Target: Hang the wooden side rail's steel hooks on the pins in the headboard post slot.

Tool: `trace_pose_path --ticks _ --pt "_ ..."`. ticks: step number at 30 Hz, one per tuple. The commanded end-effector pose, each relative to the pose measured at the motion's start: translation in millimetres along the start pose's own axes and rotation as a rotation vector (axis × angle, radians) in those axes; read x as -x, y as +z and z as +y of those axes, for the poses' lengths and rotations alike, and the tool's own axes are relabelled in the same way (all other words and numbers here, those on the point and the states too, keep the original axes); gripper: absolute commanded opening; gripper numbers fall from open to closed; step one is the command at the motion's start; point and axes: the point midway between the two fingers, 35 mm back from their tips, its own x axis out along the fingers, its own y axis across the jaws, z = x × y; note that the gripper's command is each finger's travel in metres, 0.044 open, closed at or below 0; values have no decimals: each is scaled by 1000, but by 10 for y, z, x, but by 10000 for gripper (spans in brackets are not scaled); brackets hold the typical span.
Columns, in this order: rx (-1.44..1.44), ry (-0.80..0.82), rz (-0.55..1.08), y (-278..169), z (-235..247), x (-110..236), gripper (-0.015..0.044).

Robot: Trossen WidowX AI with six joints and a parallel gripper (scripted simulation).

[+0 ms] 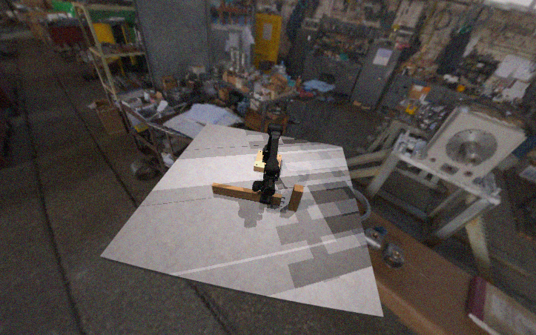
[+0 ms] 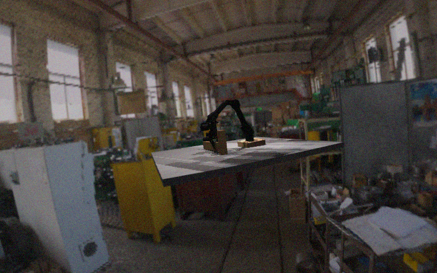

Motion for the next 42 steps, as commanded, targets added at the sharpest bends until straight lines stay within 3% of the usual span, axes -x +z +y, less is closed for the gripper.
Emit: trace_pose_path --ticks 1,42 --pt "-5 17 1 -3 26 65 0" --pt "-5 17 1 -3 25 134 0"
